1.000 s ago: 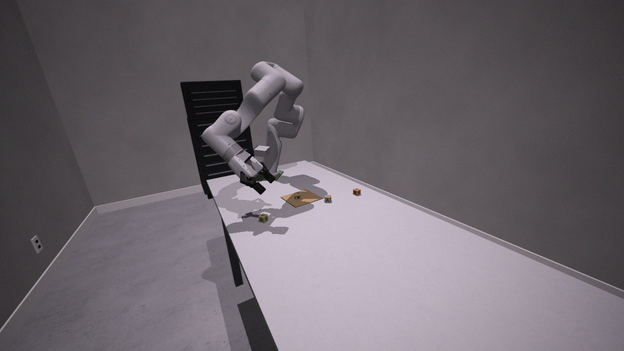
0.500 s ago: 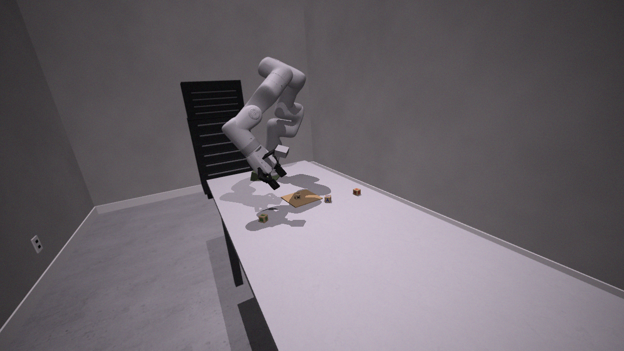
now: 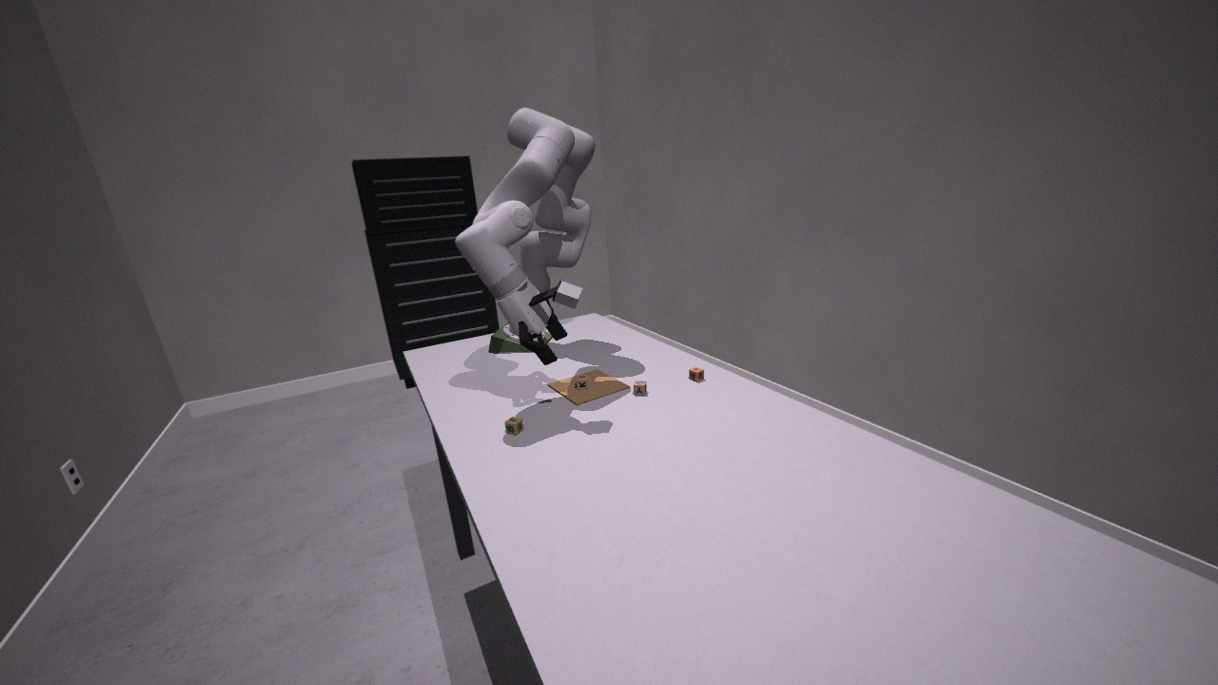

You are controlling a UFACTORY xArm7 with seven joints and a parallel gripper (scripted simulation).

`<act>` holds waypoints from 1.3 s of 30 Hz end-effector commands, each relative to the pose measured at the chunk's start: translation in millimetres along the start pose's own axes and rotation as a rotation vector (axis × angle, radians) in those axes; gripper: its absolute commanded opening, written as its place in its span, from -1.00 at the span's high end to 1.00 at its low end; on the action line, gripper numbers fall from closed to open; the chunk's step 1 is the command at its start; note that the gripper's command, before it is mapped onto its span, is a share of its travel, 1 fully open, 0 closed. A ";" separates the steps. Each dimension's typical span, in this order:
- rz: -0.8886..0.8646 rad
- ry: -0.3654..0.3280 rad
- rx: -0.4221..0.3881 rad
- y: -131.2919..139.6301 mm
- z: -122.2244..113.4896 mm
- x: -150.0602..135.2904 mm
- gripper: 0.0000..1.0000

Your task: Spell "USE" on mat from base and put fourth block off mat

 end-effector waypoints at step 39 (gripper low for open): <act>-0.098 0.099 -0.256 -7.6 9.9 -55.2 -1.00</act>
Point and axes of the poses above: the point where the finger pads meet when closed, its own z axis out along the fingers, its own x axis across the jaws, y = z × x, the point moved 4 cm from there along -z, back along the fingers, and after that the axes turned 14 degrees about z, right-handed, at the moved point
